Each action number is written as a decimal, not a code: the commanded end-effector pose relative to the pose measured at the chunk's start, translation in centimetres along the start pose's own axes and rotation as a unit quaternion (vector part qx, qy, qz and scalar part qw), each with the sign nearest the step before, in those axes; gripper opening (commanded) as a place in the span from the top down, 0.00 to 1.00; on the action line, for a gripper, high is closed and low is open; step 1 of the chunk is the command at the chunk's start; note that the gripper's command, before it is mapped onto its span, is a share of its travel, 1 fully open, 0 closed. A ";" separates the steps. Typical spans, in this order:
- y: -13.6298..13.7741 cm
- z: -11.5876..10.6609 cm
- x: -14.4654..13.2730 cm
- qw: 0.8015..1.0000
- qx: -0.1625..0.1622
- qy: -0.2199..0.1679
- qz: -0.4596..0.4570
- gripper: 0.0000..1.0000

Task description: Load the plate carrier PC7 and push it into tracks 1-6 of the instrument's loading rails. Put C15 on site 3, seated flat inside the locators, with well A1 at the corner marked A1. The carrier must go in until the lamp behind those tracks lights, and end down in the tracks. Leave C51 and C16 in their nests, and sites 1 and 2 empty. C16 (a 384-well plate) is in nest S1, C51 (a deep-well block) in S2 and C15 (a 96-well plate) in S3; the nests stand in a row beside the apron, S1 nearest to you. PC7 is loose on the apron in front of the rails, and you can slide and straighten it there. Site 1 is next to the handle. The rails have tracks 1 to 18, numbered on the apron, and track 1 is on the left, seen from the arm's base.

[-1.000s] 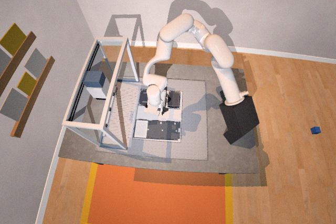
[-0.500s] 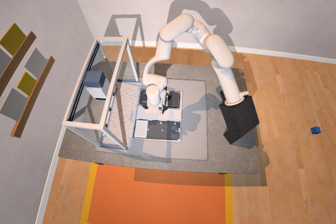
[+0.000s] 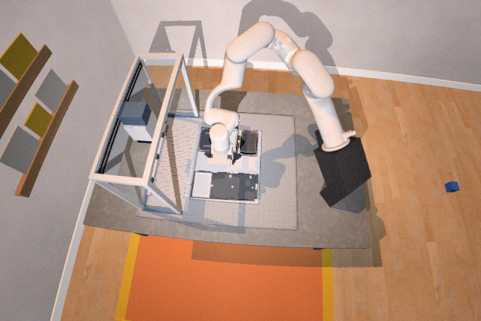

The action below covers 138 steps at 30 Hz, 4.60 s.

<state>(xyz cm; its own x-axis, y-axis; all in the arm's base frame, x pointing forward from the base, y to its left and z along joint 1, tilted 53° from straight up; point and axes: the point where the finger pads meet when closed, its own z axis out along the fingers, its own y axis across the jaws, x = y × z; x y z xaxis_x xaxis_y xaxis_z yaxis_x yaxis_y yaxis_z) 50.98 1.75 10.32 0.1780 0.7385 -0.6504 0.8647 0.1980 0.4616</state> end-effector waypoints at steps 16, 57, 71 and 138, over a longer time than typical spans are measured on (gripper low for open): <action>0.1 3.0 0.0 1.000 -0.001 0.001 0.000 0.00; 0.1 7.8 0.0 1.000 -0.001 0.001 0.000 0.00; 0.1 8.4 0.0 1.000 -0.001 0.001 0.000 0.00; 0.1 9.8 1.4 1.000 -0.001 0.001 0.000 0.00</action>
<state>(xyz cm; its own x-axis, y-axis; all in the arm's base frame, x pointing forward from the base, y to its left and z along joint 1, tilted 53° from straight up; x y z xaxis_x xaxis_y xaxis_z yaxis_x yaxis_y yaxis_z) 55.85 -3.77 3.61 0.1787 0.7380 -0.6507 0.8646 0.1979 0.4619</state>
